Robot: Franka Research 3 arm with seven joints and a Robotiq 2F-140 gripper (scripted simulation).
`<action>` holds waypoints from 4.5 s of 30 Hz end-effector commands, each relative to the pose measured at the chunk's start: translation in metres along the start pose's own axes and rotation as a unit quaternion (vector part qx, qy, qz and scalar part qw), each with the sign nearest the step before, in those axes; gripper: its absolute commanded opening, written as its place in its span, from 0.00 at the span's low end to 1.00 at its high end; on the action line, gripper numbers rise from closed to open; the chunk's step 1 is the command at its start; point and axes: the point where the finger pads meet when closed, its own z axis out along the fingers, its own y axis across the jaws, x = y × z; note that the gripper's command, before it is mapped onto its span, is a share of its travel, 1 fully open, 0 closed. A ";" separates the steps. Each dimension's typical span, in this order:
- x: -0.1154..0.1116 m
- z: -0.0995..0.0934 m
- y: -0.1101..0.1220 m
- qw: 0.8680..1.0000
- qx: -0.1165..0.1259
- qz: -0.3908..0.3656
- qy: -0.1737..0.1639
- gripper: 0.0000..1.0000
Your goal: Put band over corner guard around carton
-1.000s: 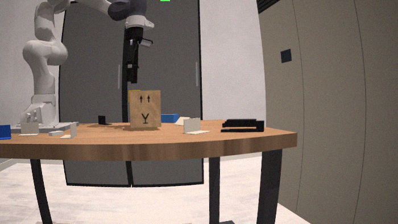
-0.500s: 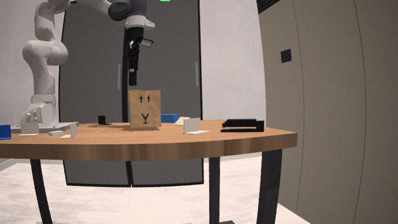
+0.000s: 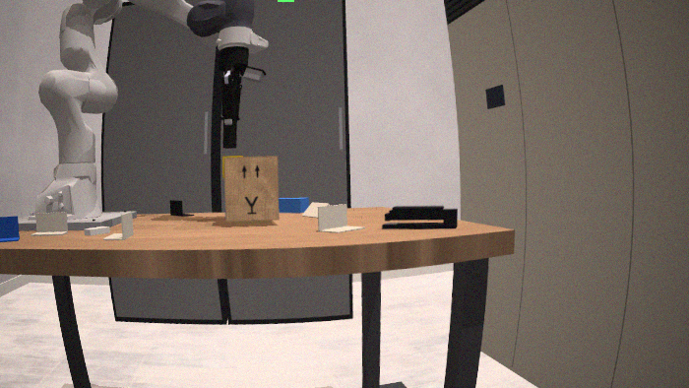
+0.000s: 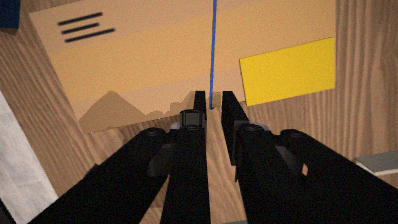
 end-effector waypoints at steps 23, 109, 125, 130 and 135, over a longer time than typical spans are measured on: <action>0.002 0.005 -0.001 1.000 0.001 0.005 0.002 0.18; 0.002 0.023 0.000 1.000 0.001 0.005 0.002 0.18; 0.002 0.024 0.000 1.000 0.001 0.005 0.002 0.18; 0.002 0.025 0.000 1.000 0.001 0.005 0.002 0.18; 0.002 0.026 0.000 1.000 0.001 0.005 0.002 0.18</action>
